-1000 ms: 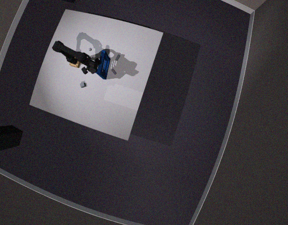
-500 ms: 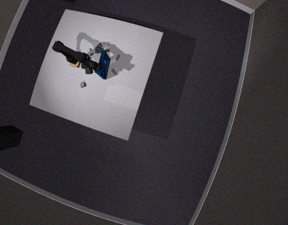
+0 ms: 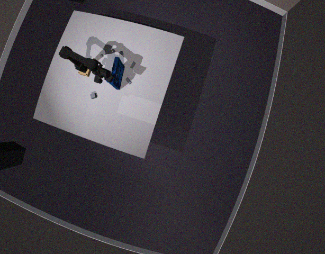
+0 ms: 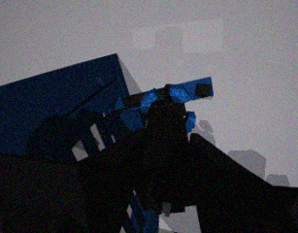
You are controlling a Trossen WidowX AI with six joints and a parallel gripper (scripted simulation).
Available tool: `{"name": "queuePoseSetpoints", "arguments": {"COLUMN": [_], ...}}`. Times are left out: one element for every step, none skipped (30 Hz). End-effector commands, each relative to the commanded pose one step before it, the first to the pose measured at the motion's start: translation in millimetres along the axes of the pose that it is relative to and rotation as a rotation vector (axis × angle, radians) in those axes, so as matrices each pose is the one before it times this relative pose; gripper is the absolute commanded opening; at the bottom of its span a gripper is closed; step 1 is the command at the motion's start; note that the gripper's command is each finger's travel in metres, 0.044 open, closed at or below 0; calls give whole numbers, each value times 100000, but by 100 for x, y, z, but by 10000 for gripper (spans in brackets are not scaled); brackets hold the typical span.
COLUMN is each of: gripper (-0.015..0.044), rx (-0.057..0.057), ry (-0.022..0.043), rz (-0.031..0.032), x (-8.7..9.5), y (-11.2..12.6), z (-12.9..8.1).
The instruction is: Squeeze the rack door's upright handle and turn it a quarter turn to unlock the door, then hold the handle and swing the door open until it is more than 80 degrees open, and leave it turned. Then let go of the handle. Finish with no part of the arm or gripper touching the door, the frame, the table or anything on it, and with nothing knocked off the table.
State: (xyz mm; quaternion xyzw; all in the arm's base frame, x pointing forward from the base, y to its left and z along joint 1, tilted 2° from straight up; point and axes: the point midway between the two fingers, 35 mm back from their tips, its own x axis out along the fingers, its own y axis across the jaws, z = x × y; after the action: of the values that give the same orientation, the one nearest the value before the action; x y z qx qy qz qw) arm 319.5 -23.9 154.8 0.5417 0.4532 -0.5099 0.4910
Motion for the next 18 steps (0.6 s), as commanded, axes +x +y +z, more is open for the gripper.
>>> {"name": "queuePoseSetpoints", "arguments": {"gripper": [68, 94, 121, 147, 173, 199, 226, 252, 278, 288, 288, 288, 288, 288, 288, 288, 288, 288], "rx": [2448, 0, 0, 0, 0, 0, 0, 0, 0, 0, -818, -2455, -4092, -4954, -4955, -4955, -4955, -4955], "ry": [15, 0, 0, 0, 0, 0, 0, 0, 0, 0, 0, 0, 0, 0, 0, 0, 0, 0], "rz": [180, 0, 0, 0, 0, 0, 0, 0, 0, 0, 0, 1, 1, 2, 2, 1, 1, 1], "x": [-20, 0, 0, 0, 0, 0, 0, 0, 0, 0, 0, 0, 0, 0, 0, 0, 0, 0], "y": [19, 0, 0, 0, 0, 0, 0, 0, 0, 0, 0, 0, 0, 0, 0, 0, 0, 0], "z": [60, 0, 0, 0, 0, 0, 0, 0, 0, 0, 0, 0, 0, 0, 0, 0, 0, 0]}}
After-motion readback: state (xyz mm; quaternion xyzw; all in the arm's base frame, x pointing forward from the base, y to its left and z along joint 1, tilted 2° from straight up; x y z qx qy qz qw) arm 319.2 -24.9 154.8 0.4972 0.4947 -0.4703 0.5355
